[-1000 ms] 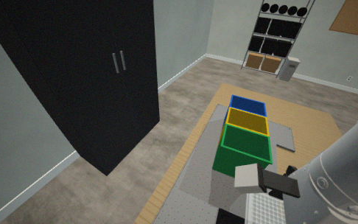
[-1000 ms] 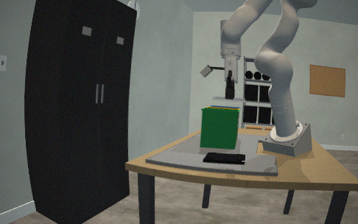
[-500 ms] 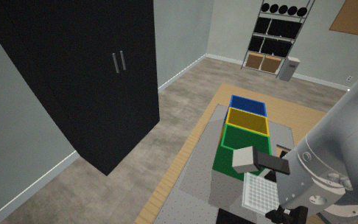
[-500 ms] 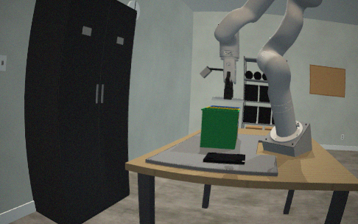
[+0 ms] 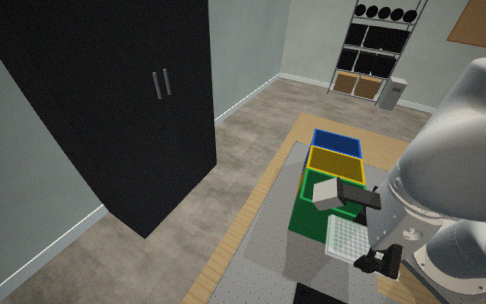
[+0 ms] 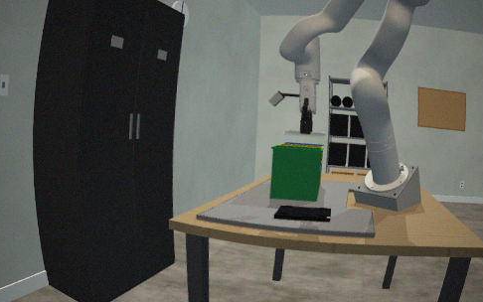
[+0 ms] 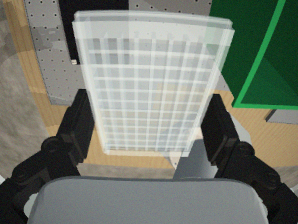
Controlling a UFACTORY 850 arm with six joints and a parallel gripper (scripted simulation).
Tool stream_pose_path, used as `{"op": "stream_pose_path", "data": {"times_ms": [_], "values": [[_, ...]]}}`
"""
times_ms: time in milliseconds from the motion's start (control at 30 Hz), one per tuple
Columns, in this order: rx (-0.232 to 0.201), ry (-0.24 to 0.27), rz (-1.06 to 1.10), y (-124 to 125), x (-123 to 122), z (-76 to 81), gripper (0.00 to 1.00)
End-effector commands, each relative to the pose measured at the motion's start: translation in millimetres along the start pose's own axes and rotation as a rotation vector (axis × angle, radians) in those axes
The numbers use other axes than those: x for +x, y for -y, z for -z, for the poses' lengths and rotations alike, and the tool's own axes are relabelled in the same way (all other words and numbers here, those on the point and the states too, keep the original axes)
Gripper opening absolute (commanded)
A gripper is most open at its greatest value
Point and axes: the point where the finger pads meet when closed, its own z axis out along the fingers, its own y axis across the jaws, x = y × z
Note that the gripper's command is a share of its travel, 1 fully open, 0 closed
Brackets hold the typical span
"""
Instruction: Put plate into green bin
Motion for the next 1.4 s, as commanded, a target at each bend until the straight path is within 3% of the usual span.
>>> {"op": "stream_pose_path", "data": {"times_ms": [0,1367], "values": [[0.013,0.002,0.004,-18.1,4.7,-0.5,0.00],[0.013,0.002,0.004,-132.3,29.2,-6.2,0.00]]}}
